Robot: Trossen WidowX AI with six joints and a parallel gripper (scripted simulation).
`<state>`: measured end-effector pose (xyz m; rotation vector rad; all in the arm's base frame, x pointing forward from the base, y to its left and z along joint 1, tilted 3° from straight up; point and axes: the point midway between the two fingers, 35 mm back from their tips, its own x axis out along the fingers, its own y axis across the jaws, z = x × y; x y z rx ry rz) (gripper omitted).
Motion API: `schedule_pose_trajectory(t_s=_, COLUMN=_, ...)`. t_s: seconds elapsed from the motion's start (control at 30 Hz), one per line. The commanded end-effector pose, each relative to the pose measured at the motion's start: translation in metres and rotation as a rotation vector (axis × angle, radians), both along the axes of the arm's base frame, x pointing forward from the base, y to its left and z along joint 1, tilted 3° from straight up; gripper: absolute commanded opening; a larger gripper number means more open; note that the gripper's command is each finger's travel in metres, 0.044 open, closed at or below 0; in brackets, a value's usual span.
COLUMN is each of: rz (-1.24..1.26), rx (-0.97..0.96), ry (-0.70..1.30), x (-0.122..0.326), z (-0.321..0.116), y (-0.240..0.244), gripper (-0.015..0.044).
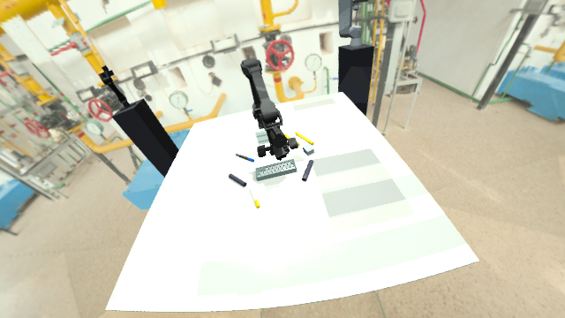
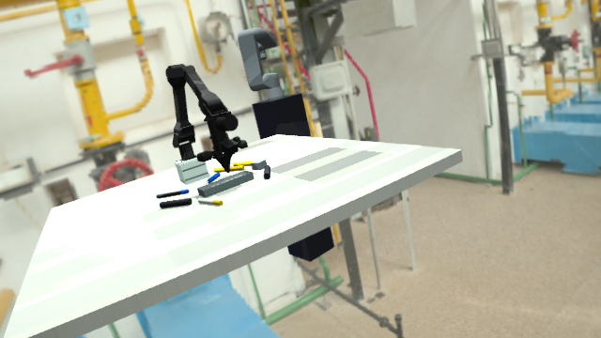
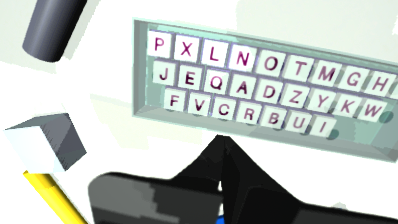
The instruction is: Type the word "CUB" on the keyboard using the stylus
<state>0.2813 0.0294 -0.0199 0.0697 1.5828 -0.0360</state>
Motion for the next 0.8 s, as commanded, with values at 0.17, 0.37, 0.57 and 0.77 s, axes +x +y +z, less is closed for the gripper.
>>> schedule_pose_trajectory(t_s=0.17, rz=-0.015, rx=0.003, ry=-0.003, x=0.002, z=0.001, y=0.005, gripper=0.0000)
schedule_pose_trajectory(t_s=0.37, rz=-0.015, rx=0.003, ry=-0.004, x=0.003, z=0.051, y=0.004, gripper=0.0000)
schedule_pose_trajectory(t_s=0.57, rz=-0.015, rx=0.003, ry=-0.004, x=0.003, z=0.061, y=0.003, gripper=0.0000)
schedule_pose_trajectory(t_s=0.77, rz=-0.013, rx=0.000, ry=-0.005, x=0.004, z=0.056, y=0.003, gripper=0.0000)
